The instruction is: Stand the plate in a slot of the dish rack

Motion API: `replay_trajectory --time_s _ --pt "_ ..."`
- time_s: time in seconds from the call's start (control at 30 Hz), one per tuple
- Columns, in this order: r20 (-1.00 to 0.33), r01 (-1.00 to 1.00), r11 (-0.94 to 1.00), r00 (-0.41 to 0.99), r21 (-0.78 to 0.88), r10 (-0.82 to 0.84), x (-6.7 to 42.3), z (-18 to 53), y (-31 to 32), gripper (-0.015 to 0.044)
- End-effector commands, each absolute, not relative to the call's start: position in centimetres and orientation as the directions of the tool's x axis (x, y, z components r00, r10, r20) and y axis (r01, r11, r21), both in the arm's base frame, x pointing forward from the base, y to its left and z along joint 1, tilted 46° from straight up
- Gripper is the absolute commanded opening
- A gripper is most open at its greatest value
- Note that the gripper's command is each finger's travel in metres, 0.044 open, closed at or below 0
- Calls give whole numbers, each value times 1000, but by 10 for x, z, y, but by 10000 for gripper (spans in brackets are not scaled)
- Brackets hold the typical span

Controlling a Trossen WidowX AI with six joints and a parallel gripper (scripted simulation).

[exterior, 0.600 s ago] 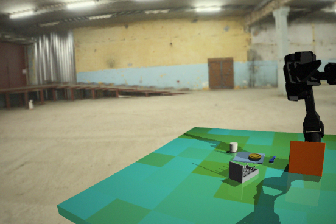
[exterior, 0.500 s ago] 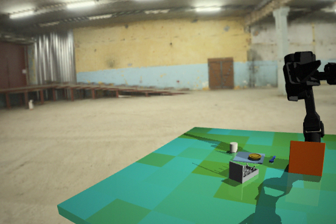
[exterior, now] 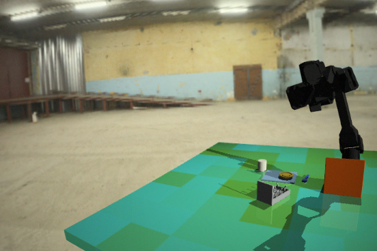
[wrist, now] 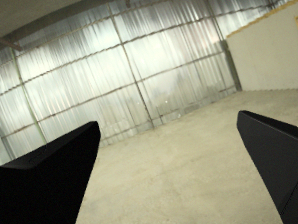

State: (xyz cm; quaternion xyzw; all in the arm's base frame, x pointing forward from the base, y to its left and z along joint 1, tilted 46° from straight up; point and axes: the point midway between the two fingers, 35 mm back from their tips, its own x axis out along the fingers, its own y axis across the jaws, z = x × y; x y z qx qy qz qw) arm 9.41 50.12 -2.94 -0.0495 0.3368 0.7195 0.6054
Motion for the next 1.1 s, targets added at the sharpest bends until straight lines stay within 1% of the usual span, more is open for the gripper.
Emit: replay_trajectory --time_s 0.0,0.23,0.5,0.8,1.07 --pt "-549 -898 108 -162 426 820 127 -29 494 400" --pt "-670 -850 336 -26 405 742 172 -35 468 400" --pt "-793 -750 570 103 334 600 218 -39 426 400" --pt "-901 -595 779 202 199 384 259 -36 366 400" --pt "-957 -435 900 243 36 156 284 -25 302 400"
